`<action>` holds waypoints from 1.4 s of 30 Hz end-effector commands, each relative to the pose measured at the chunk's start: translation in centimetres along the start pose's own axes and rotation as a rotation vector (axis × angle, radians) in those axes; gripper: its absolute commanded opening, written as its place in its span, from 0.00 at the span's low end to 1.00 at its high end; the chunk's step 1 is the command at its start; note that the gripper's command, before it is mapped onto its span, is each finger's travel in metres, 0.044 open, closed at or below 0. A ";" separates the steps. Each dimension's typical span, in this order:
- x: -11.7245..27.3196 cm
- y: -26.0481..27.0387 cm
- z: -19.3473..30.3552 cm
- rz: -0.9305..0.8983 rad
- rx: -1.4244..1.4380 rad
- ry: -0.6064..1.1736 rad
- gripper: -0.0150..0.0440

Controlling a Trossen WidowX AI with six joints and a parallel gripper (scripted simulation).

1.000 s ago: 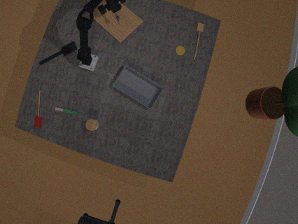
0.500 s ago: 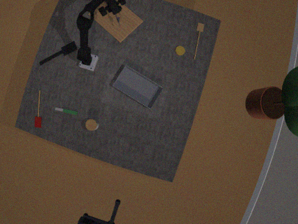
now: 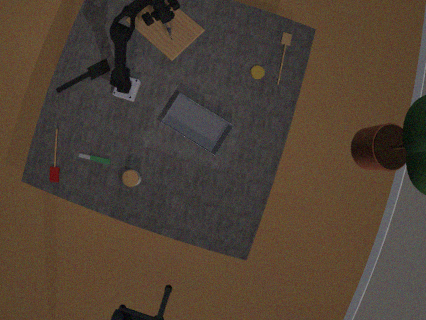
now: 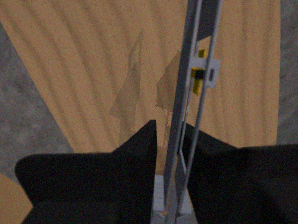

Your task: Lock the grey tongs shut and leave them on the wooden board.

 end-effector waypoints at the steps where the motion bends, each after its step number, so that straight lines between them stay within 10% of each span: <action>1: -0.6 0.0 -0.1 -0.004 -0.007 -0.001 0.00; 14: -1.9 -0.2 -0.2 -0.003 -0.007 -0.001 0.00; 36: -1.9 -0.3 -0.2 0.002 0.000 -0.001 0.98; 42: -1.1 0.4 -1.0 0.000 0.000 -0.002 1.00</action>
Point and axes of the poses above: the point midway between the two fingers, 35 mm back from their tips, its own x axis back along the fingers, its own y axis across the jaws, z = x × y, the point moved 1 cm from there along x, back along the fingers, and after that the axes turned 7 degrees about -x, right-handed, at the moved point
